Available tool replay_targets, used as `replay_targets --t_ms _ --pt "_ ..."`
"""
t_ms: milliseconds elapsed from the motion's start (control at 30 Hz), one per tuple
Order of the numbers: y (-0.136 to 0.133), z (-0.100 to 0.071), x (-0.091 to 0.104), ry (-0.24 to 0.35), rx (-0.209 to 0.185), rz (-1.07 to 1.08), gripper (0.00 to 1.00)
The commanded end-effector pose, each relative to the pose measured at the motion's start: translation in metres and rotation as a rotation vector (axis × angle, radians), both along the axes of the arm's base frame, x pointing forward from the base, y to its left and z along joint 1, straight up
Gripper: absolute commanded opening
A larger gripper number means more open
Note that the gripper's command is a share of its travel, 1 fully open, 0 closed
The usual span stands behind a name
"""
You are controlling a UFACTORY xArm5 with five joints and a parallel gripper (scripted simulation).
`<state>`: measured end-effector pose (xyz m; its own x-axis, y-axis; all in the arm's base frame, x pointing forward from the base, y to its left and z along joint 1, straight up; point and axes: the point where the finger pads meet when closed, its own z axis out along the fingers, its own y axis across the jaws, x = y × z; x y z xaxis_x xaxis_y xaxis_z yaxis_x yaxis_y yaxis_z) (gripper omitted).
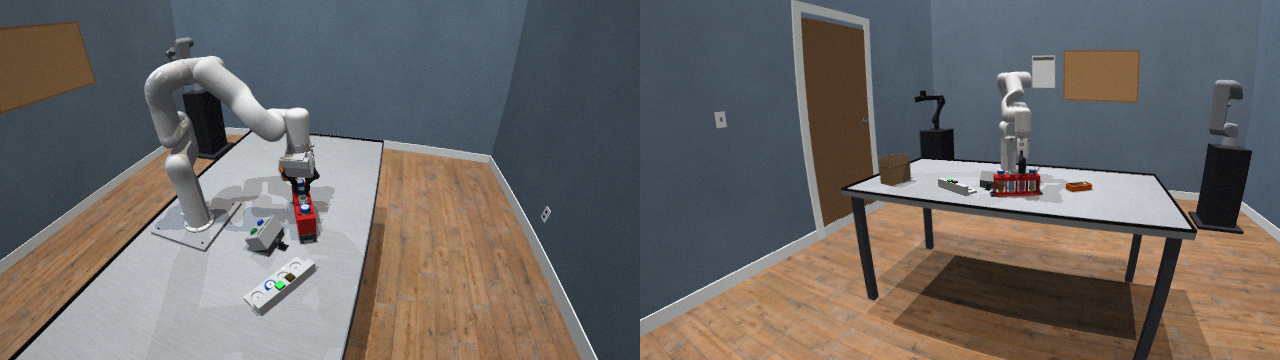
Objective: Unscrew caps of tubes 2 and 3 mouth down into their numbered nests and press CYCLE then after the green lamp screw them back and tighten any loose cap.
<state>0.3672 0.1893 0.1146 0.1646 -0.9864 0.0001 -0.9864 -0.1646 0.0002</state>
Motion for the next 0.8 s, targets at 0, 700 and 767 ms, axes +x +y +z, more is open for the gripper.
replay_targets --t_ms 0,700,767 --pt "0.001 0.001 0.001 -0.004 0.002 -0.006 0.46" --pt "0.001 0.029 0.001 -0.004 0.002 -0.006 0.46" --pt "0.001 0.035 0.001 -0.004 0.002 -0.006 0.46"
